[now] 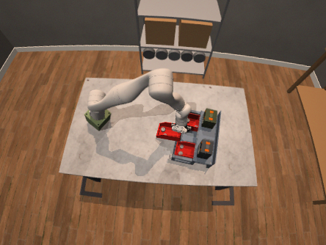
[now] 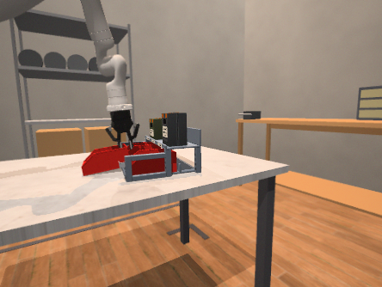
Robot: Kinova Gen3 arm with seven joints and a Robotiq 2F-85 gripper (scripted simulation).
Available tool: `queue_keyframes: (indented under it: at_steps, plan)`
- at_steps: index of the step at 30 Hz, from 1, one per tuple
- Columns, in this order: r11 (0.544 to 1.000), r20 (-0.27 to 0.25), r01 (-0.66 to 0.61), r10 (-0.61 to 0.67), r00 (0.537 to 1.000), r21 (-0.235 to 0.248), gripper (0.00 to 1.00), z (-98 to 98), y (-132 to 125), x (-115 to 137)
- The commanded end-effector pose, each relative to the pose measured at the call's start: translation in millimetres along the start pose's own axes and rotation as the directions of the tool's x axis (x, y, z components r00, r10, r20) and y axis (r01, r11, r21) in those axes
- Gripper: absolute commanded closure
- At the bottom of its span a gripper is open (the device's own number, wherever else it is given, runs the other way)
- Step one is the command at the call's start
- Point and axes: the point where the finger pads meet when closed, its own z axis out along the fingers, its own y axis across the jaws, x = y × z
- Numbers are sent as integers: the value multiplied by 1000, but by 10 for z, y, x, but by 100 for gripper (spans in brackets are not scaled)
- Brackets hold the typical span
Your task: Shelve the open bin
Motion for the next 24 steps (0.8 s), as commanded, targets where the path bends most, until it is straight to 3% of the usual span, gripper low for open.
queue_keyframes:
  at_steps: [1, 16, 21, 24]
  plan:
    - [1000, 1, 0, 0, 1000, 2, 61, -7, -8, -2]
    - [1000, 1, 0, 0, 1000, 2, 61, -7, -8, -2]
    - [1000, 1, 0, 0, 1000, 2, 61, -306, -39, -1]
    - [1000, 1, 0, 0, 1000, 2, 61, -306, -39, -1]
